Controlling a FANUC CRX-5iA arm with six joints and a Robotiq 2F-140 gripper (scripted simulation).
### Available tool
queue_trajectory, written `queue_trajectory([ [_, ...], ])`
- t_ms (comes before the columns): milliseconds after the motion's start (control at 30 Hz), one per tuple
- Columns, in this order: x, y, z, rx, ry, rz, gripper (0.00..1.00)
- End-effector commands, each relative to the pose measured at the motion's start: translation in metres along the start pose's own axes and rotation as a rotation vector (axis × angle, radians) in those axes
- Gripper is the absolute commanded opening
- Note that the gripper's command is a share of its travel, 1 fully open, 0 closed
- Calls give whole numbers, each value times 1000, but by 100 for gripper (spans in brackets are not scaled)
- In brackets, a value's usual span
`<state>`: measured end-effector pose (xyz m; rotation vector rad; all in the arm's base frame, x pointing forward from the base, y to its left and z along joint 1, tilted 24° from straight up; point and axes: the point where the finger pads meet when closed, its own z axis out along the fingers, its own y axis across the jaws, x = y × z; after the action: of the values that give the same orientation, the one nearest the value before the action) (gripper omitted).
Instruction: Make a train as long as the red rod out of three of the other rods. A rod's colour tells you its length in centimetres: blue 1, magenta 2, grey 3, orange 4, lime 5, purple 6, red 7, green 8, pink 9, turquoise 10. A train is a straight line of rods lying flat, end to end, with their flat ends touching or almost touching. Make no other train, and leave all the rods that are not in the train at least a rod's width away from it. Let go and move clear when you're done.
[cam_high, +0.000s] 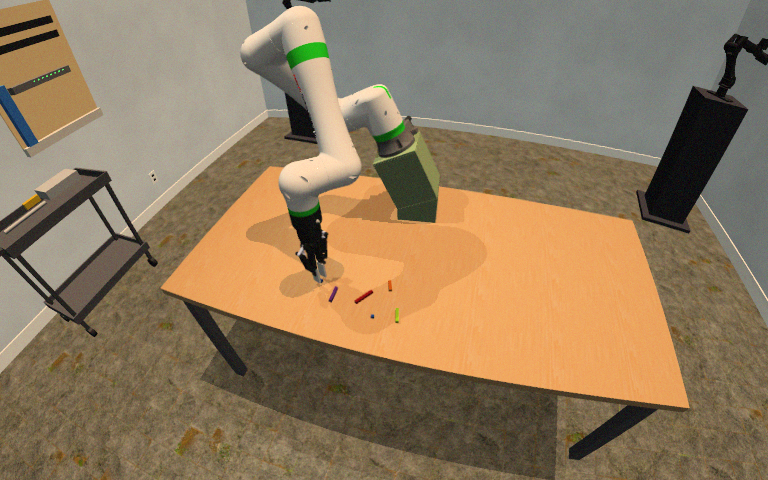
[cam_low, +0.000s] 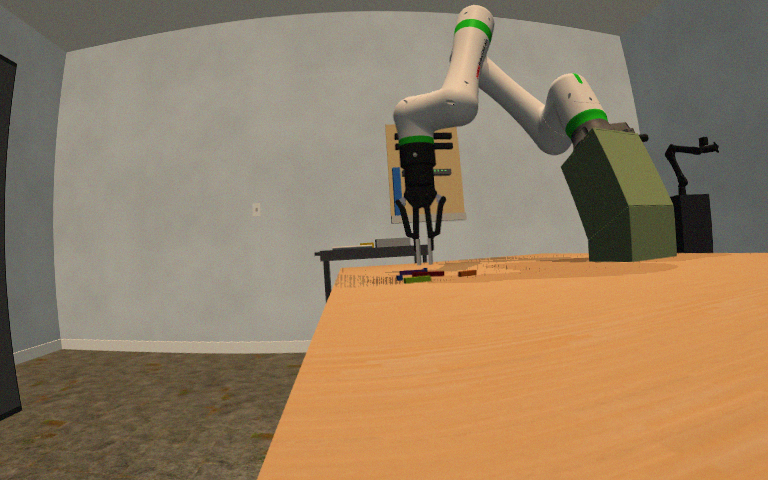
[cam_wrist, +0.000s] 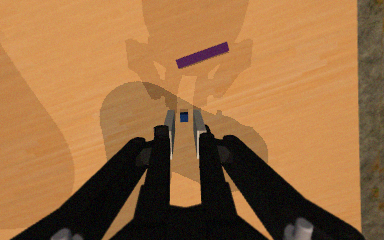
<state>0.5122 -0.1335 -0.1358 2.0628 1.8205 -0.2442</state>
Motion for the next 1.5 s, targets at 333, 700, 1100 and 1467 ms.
queue_trajectory([
  [333,0,0,0,0,0,0,15],
  [700,0,0,6,0,0,0,15],
  [1100,0,0,15,0,0,0,15],
  [1467,0,0,17,0,0,0,15],
])
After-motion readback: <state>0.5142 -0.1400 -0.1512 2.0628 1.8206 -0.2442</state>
